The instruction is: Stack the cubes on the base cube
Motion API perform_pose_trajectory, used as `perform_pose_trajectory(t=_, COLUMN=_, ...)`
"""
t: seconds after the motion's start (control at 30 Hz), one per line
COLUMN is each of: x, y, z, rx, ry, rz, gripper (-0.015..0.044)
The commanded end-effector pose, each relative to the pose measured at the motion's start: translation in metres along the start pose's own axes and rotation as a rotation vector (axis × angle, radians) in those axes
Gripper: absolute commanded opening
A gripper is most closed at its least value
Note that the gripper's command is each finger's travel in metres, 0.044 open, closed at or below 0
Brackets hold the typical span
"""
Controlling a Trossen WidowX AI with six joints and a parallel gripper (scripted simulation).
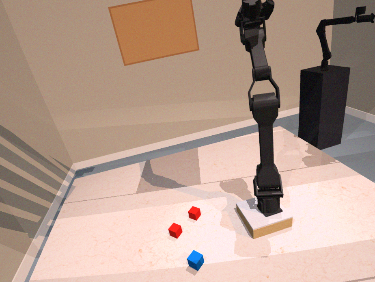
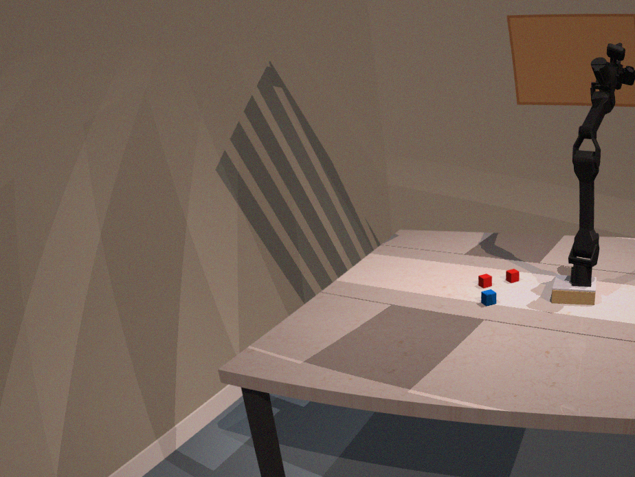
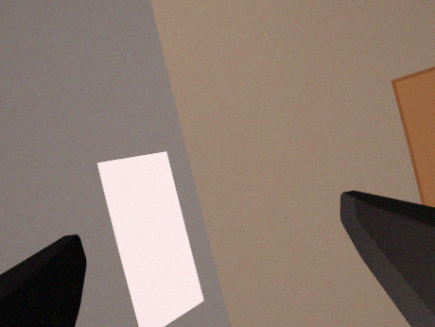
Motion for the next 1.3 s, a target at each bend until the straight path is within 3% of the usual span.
perform_pose_trajectory(t=0.0, x=-0.001, y=0.000, z=0.000, rx=0.000, ry=-0.003, rz=-0.001, gripper=0.0374)
perform_pose_trajectory(t=0.13, x=-0.027, y=-0.004, z=0.000, rx=-0.001, ry=-0.079, rz=-0.037, gripper=0.0269)
perform_pose_trajectory(t=0.57, x=-0.189, y=-0.060, z=-0.046, rx=0.177, ry=-0.569, rz=-0.312, gripper=0.0265)
perform_pose_trajectory(t=0.9, x=-0.282, y=-0.115, z=-0.123, rx=0.484, ry=-0.865, rz=-0.590, gripper=0.0265)
perform_pose_trajectory(t=1.27, x=-0.346, y=-0.175, z=-0.243, rx=1.003, ry=-1.059, rz=-0.908, gripper=0.0265)
Point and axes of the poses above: the point midway between the two fingers, 35 mm back from their tips, its own z axis out along the fingers, its own x axis across the jaws, y = z × x, the point moved 3 cm from there along -z, back along the fingers, and after that the axes turned 15 degrees about z, right-handed, at the moved point
